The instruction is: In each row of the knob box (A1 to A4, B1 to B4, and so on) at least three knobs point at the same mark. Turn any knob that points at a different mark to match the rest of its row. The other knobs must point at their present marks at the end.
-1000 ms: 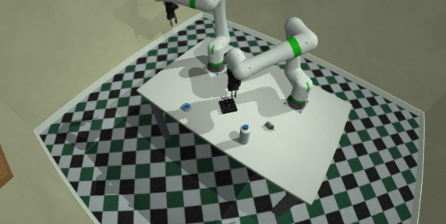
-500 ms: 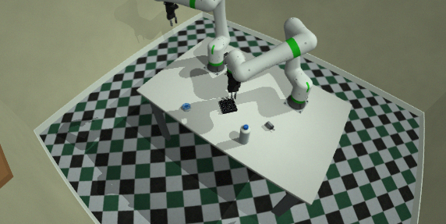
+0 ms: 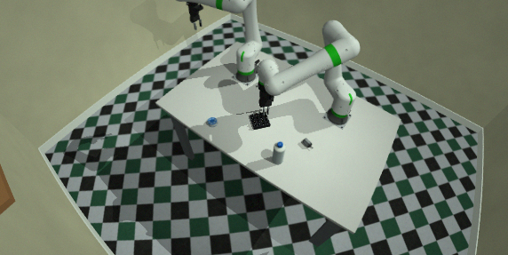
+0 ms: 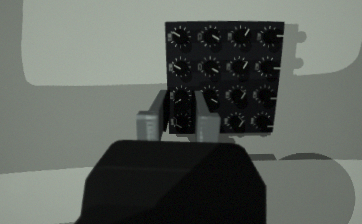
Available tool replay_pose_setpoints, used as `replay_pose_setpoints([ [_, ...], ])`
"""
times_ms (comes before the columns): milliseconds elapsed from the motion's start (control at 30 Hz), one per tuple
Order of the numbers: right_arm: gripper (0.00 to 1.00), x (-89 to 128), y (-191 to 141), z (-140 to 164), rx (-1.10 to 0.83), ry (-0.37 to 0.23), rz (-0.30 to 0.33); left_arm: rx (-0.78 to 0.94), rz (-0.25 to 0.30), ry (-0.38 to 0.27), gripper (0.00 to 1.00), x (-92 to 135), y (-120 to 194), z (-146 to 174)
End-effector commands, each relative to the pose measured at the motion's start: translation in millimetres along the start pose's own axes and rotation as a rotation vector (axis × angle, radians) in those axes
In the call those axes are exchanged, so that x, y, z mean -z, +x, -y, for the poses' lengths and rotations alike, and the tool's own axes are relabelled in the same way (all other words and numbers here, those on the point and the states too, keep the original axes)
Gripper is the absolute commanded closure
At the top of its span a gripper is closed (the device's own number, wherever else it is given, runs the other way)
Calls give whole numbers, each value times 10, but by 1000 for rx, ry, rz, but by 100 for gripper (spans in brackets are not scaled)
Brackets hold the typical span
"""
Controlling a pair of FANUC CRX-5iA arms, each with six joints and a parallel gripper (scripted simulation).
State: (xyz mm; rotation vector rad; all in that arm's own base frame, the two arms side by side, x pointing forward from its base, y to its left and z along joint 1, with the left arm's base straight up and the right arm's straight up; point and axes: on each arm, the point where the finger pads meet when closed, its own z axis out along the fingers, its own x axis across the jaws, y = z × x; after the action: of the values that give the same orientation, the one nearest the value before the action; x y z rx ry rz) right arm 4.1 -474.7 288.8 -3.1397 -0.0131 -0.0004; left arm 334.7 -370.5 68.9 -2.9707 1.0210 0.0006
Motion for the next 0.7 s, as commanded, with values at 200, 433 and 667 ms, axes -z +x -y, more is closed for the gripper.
replay_pose_setpoints([
  [200,0,8,-1,-2,0,-2,0,0,-2,-1,54,-56,6,-2],
  [433,0,8,-1,-2,0,-2,0,0,-2,-1,54,-66,6,-2],
  [667,0,8,-1,-2,0,-2,0,0,-2,-1,54,-68,6,-2],
])
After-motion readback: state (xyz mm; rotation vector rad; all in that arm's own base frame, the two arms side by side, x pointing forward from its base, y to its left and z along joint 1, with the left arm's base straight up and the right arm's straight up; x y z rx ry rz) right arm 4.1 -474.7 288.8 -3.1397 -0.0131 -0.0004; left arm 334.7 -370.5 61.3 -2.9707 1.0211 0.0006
